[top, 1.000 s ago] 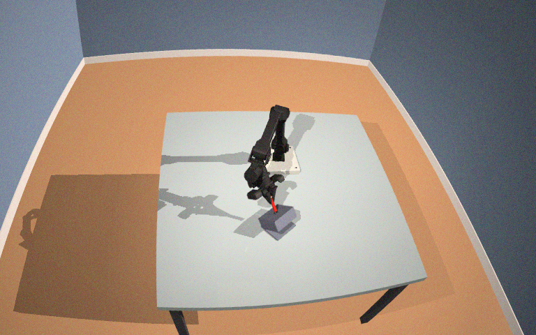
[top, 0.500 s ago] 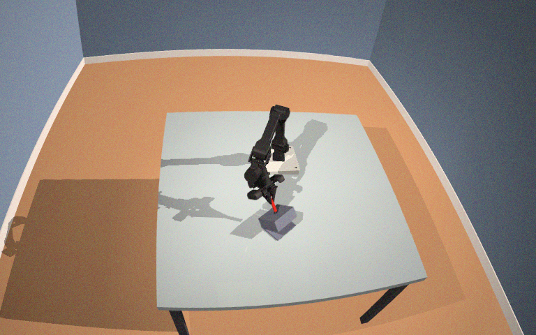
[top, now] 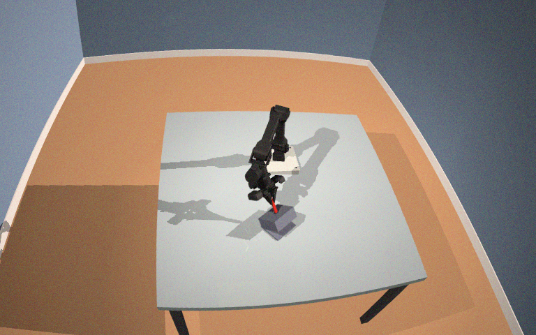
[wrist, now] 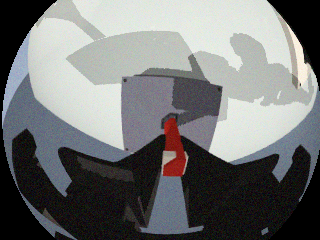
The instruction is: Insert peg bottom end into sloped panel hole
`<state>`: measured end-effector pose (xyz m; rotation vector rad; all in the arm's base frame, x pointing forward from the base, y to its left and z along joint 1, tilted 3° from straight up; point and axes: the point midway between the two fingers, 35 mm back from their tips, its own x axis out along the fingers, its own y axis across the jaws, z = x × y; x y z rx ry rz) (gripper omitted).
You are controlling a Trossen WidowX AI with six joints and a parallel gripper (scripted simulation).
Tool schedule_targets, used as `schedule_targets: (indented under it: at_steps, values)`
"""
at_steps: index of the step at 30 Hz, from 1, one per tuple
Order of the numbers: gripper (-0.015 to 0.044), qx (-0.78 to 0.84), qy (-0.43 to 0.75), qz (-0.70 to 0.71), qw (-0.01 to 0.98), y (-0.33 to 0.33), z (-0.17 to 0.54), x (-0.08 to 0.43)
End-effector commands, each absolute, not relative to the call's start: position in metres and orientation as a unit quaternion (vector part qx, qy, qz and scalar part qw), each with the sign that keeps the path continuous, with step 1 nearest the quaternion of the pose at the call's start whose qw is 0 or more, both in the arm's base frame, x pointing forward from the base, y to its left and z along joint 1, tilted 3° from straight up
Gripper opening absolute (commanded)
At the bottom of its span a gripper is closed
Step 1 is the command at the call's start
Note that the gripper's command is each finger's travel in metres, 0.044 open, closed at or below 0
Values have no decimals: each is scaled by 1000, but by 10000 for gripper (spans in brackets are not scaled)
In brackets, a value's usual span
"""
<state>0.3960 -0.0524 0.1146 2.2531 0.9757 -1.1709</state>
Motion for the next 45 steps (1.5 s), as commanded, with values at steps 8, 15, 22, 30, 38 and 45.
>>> schedule_targets:
  at_steps: [8,15,22,30,38,45]
  values:
    - [0,810,350,-424,206,-52,110,397]
    - [0,810,350,-424,206,-51,108,398]
    - [0,810,350,-423,206,-50,107,400]
    - [0,810,350,-423,206,-48,104,401]
    - [0,810,350,-423,206,-47,102,403]
    - [0,810,350,-423,206,-45,100,404]
